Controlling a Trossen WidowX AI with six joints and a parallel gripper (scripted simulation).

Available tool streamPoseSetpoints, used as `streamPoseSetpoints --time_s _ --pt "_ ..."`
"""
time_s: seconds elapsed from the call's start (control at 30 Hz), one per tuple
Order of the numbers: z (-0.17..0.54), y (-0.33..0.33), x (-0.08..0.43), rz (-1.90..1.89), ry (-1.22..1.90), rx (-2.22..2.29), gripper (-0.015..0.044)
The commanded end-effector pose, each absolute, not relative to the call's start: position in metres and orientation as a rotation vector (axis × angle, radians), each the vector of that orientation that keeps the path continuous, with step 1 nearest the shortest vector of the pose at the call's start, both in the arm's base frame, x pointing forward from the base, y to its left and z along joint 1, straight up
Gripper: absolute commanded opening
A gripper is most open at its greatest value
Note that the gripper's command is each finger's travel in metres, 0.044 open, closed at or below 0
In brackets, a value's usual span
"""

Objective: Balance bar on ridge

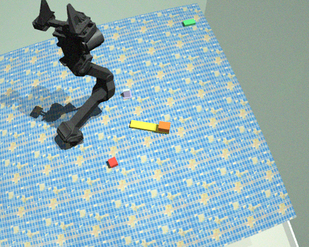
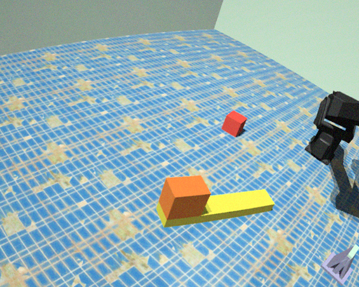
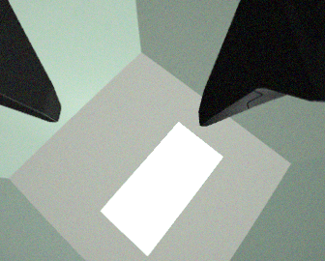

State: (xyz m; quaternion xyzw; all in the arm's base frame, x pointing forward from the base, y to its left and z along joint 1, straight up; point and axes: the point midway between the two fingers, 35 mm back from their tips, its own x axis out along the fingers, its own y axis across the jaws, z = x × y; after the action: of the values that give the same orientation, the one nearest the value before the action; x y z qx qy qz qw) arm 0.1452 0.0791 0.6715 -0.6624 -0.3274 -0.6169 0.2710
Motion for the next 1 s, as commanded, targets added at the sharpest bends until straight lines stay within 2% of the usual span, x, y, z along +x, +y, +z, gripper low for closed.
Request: streamPoseSetpoints --time_s 0.0,0.07,0.1,0.97 --pt "0.672 0.079 0.144 -1.665 -0.882 -1.782 0.0374" --pt "0.674 0.078 0.135 -1.694 -0.878 -1.762 0.0321" --pt "0.675 0.077 0.128 -1.715 -0.875 -1.746 0.0315" --pt "0.685 -0.003 -0.015 -2.078 -0.569 -1.314 0.0315"
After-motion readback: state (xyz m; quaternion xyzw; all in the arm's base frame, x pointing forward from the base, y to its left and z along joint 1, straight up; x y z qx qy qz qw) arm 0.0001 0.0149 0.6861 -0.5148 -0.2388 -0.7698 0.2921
